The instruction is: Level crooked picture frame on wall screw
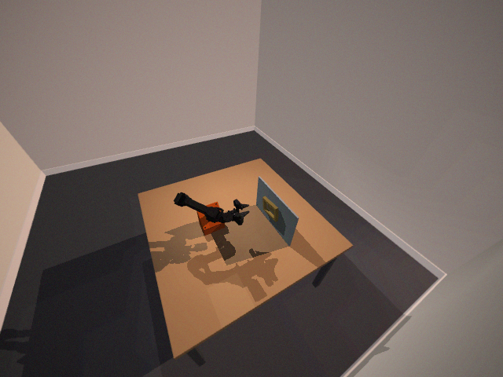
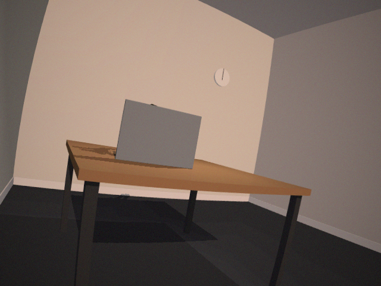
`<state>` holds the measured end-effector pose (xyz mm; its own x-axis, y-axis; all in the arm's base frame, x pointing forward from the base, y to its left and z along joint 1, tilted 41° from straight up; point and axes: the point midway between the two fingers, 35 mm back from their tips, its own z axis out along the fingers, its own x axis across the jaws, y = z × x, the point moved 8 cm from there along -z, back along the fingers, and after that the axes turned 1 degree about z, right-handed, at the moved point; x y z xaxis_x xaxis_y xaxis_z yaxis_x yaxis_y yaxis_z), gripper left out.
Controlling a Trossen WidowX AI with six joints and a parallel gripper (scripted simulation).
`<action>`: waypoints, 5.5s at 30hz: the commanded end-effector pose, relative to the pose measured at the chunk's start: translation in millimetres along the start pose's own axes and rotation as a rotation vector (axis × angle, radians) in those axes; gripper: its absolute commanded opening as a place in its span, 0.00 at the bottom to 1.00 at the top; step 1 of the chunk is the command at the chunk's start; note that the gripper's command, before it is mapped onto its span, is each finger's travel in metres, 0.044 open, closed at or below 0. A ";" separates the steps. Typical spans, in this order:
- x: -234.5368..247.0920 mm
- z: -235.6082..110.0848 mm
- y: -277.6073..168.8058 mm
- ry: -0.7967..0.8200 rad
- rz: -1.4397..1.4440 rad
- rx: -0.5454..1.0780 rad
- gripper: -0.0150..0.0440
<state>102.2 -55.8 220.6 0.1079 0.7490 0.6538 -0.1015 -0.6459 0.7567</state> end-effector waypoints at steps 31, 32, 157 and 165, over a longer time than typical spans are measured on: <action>-27.9 43.1 0.5 0.003 -0.002 -0.001 0.69; -30.8 47.7 -1.4 0.003 -0.002 -0.001 0.69; -39.3 181.9 -9.9 0.008 -0.001 -0.006 0.36; -39.2 181.9 -9.9 0.008 -0.001 -0.006 0.25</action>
<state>278.7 -105.5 188.5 0.0986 0.7498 0.6543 -0.1050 -0.6460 0.7561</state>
